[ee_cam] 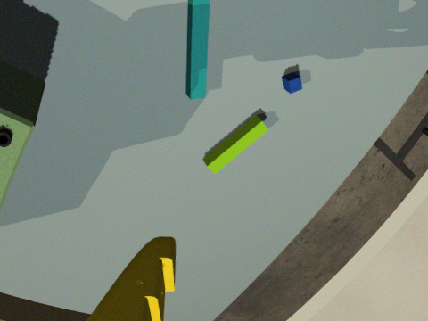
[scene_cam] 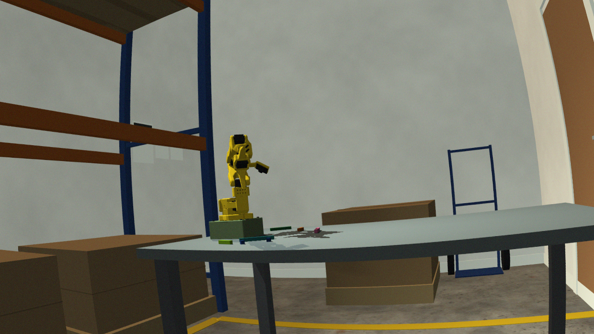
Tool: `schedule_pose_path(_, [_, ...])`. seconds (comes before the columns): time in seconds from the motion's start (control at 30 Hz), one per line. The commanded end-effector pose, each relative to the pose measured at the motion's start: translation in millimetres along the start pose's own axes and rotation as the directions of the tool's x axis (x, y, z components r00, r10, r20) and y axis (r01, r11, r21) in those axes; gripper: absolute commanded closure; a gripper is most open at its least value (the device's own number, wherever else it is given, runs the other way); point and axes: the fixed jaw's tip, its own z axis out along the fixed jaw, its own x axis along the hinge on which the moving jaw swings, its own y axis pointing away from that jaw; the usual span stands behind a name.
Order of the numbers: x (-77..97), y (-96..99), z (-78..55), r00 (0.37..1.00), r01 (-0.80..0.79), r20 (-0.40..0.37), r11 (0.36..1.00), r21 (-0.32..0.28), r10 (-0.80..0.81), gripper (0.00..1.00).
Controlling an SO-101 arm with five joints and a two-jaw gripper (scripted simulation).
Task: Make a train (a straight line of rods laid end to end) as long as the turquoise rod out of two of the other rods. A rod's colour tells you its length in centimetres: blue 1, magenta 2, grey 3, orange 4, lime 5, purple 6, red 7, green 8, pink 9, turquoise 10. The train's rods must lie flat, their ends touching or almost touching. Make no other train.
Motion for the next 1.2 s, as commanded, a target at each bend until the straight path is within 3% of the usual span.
schedule_pose_path(0.0, [1.3, 3.7, 1.6, 1.000, -0.001, -0.003, 1.000, -0.018, 0.001, 0.00])
schedule_pose_path(1.17, [2.6, 7.4, 3.2, 1.000, -0.003, -0.006, 0.999, -0.037, 0.002, 0.00])
